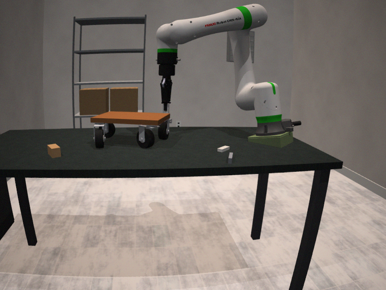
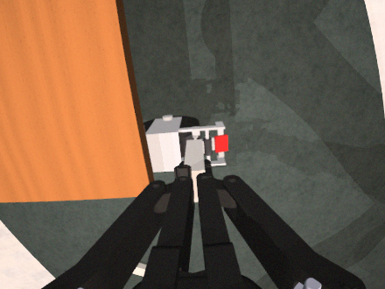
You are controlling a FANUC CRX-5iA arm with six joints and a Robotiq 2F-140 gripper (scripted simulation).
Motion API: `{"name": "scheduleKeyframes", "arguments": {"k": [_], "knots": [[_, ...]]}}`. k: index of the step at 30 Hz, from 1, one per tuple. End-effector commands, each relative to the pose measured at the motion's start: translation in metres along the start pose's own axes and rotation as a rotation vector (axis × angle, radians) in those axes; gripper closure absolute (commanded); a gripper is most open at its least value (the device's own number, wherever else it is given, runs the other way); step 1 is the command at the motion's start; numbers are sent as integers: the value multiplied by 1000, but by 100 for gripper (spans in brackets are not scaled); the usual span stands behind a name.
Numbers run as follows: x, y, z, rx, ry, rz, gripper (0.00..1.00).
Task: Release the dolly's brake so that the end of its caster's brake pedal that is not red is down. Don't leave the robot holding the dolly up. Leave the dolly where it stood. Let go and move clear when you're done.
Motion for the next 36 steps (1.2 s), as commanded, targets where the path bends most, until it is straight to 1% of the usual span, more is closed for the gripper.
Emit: {"name": "scheduleKeyframes", "arguments": {"k": [1,15,36], "knots": [[0,0,0,0,0,0,100],[0,0,0,0,0,0,100],[0,7,0,0,0,0,100]]}}
Point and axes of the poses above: the point where the finger pads meet when closed, its own y axis out along the fingers, its own x axis across the jaws, z = x × y, the point moved 3 cm from there along -y, back along the fingers, and after that the axes turned 8 degrees about y, right-handed, at the moved point
